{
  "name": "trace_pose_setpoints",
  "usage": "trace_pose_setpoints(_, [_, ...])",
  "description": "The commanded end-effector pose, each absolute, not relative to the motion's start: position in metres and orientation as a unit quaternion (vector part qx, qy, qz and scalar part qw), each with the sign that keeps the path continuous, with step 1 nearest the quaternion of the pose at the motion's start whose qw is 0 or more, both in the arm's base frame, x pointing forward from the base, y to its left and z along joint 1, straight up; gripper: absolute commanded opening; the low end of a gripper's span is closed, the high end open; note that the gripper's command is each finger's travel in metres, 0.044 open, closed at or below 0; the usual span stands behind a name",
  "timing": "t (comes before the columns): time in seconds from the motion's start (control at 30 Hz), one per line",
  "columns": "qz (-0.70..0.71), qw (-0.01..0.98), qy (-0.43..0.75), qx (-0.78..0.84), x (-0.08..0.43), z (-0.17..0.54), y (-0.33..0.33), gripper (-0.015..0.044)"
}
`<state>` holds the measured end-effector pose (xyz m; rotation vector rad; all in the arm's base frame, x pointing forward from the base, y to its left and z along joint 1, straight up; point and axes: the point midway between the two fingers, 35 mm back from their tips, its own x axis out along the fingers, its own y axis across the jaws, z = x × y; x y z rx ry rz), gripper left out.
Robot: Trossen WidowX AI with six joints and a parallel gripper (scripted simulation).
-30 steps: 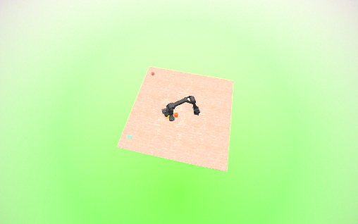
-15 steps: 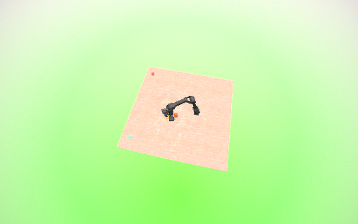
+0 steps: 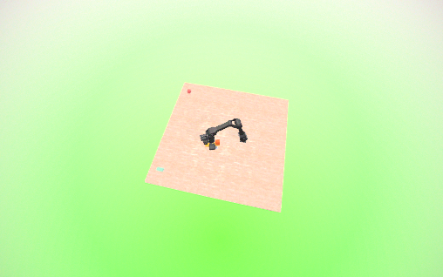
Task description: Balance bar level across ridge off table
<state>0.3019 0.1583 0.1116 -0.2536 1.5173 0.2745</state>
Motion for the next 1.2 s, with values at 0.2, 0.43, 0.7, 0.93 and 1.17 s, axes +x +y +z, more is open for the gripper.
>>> trace_pose_setpoints(0.2, [0.122,0.708,0.686,-0.115,0.3019,0.1075,0.158,0.0])
trace_pose_setpoints(0.43, [0.122,0.708,0.686,-0.115,0.302,0.1069,0.158,0.0])
trace_pose_setpoints(0.7, [0.122,0.708,0.686,-0.115,0.302,0.1107,0.158,0.0])
trace_pose_setpoints(0.93, [0.122,0.708,0.686,-0.115,0.3022,0.1106,0.1581,0.0])
trace_pose_setpoints(1.17, [0.123,0.71,0.684,-0.114,0.3025,0.1114,0.1584,0.0])
